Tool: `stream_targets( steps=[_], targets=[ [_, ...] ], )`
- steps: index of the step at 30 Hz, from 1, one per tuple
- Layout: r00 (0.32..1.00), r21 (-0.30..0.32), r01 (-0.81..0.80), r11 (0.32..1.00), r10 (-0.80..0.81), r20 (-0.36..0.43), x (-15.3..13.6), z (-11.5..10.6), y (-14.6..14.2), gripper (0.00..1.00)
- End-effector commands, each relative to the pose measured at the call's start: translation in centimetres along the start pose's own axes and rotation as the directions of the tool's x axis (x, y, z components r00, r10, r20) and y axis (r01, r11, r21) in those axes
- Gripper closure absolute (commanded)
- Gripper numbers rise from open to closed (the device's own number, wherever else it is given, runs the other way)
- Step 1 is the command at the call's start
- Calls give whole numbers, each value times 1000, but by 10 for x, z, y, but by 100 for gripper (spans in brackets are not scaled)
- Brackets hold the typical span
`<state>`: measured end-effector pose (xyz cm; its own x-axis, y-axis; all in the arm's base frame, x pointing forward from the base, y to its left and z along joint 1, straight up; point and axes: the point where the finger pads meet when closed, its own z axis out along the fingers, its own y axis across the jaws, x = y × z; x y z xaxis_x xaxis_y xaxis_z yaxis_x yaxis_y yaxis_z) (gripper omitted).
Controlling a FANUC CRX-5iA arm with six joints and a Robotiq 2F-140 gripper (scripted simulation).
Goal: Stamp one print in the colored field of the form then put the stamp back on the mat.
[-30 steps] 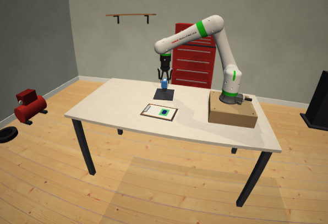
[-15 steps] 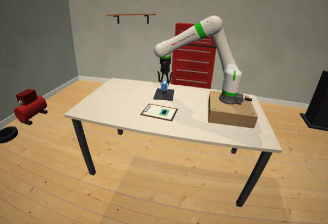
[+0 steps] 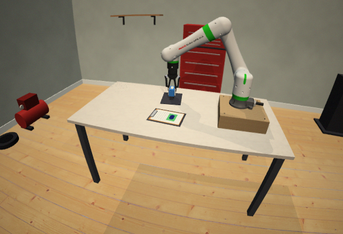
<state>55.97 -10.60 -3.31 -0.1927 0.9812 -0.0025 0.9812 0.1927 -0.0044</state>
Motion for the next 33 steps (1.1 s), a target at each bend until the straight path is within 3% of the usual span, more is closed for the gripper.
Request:
stream_targets(
  steps=[1, 5, 6, 33],
  targets=[
    [1000, 0, 0, 1000, 0, 0, 0, 0, 0, 83],
    [1000, 0, 0, 1000, 0, 0, 0, 0, 0, 83],
    [1000, 0, 0, 1000, 0, 0, 0, 0, 0, 49],
    [1000, 0, 0, 1000, 0, 0, 0, 0, 0, 49]
  ],
)
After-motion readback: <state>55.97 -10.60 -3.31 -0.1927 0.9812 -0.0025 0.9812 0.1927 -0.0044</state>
